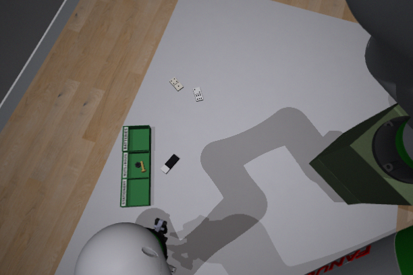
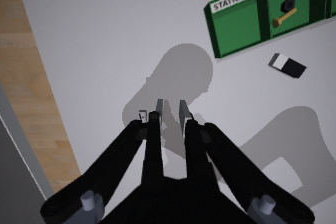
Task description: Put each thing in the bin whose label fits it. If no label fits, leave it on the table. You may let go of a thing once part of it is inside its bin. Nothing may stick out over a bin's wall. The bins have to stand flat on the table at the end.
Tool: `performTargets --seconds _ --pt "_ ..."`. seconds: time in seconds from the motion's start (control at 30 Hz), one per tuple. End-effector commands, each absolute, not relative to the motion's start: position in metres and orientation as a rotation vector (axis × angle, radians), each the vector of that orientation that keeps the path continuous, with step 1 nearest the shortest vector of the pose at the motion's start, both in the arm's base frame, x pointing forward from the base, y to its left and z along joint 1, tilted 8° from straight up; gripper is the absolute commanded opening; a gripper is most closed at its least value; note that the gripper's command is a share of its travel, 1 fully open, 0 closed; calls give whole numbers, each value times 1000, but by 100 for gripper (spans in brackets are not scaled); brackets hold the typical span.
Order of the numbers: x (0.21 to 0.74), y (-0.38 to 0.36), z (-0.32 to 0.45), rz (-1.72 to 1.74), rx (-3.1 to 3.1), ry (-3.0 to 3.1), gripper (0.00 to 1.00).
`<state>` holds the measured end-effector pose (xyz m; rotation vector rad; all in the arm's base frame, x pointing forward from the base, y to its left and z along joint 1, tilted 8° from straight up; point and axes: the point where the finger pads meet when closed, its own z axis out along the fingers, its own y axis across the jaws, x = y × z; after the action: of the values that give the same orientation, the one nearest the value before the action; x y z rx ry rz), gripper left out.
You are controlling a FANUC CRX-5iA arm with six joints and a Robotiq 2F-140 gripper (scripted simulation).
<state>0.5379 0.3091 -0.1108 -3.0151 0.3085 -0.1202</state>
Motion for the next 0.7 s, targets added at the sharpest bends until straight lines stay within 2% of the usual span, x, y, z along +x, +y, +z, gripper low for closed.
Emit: performTargets --seconds 0.0,0.17,0.67 --pt "523 337 -108 -120 -3013 316 26" --pt "502 374 -105 -120 -3013 316 26" --pt "501 376 -105 -120 -3013 316 26"
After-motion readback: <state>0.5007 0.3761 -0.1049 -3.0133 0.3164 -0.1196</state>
